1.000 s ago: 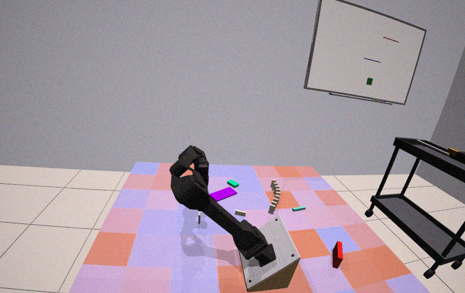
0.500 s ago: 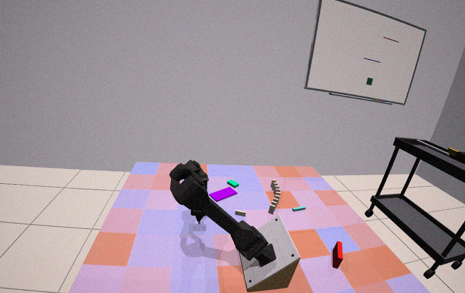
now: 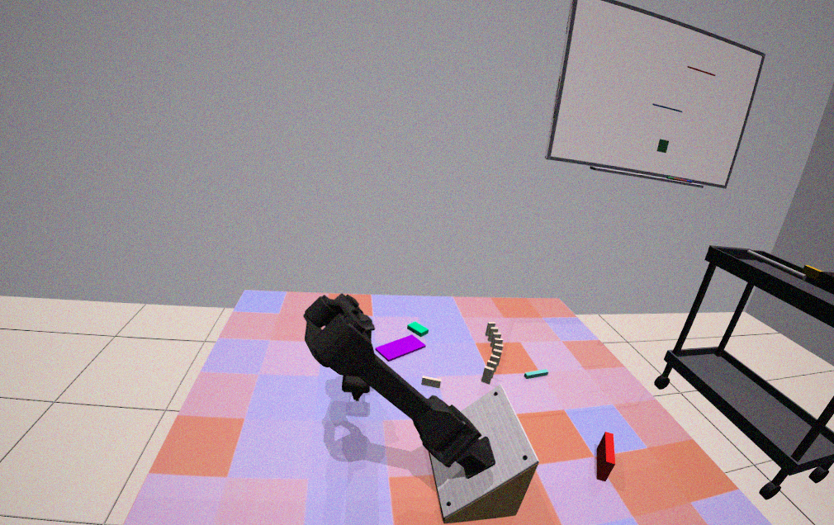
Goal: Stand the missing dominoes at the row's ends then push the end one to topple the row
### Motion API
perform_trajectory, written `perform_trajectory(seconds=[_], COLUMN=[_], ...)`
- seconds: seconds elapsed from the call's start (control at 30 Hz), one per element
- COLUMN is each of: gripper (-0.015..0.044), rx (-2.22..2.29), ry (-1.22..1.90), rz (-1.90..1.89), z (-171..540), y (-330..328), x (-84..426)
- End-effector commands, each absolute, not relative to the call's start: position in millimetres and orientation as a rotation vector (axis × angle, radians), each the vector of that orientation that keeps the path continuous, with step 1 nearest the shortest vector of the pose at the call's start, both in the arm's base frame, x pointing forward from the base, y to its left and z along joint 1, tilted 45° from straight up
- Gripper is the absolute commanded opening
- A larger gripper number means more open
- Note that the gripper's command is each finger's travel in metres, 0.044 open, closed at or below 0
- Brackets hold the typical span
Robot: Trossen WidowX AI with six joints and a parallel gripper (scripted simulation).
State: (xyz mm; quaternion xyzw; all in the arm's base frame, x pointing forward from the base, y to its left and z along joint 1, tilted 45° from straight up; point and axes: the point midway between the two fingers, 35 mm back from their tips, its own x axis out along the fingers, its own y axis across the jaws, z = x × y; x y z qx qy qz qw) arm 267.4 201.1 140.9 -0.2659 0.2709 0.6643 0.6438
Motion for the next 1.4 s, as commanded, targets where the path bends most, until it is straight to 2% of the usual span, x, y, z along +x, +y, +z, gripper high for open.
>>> perform_trajectory(seconds=[0.0, 0.2, 0.53, 0.73, 1.0, 1.23, 1.37], gripper=[0.0256, 0.0107, 0.0107, 0.0107, 0.0107, 0.0107, 0.0107], rx=[-0.604, -0.604, -0.596, -0.587, -0.607, -0.602, -0.465], ry=[0.628, 0.628, 0.631, 0.647, 0.628, 0.634, 0.786], rz=[1.511, 1.511, 1.5, 1.464, 1.512, 1.509, 1.41], z=[138, 138, 139, 172, 231, 232, 212], y=[201, 201, 200, 161, 108, 107, 85], x=[266, 266, 268, 281, 272, 272, 291])
